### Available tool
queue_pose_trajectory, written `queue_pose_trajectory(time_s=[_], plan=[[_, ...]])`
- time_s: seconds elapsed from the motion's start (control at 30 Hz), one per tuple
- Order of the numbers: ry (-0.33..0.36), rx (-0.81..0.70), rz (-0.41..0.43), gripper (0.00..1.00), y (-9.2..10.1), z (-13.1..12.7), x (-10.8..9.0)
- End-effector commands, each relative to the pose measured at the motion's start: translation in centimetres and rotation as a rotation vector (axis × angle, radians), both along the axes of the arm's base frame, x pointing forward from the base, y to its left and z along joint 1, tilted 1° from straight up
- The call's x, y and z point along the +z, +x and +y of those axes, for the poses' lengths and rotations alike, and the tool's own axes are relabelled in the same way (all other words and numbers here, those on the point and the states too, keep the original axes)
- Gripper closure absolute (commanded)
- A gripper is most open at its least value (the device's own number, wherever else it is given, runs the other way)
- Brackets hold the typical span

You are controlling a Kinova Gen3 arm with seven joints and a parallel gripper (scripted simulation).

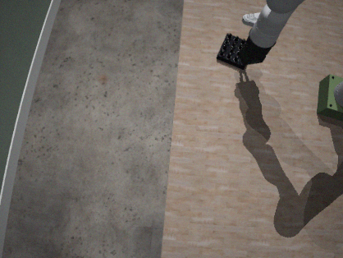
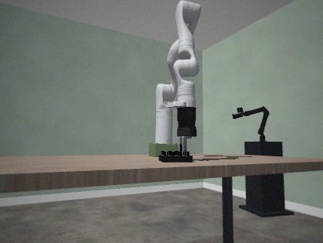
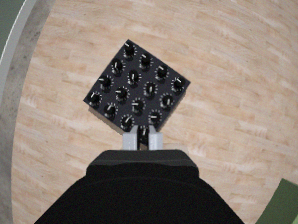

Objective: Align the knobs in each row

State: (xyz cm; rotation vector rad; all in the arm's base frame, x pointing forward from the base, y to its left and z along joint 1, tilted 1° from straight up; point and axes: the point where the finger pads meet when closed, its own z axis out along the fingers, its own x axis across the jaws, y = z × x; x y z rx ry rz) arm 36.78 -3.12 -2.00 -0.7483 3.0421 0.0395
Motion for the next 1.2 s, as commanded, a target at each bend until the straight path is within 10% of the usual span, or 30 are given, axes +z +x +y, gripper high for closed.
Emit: queue_pose_trajectory(time_s=[0.0, 1.17], plan=[[-0.004, -0.069, 0.003, 0.7, 0.22, 0.07, -0.02], [-0.004, -0.36, 0.01, 0.7, 0.24, 0.07, -0.02]])
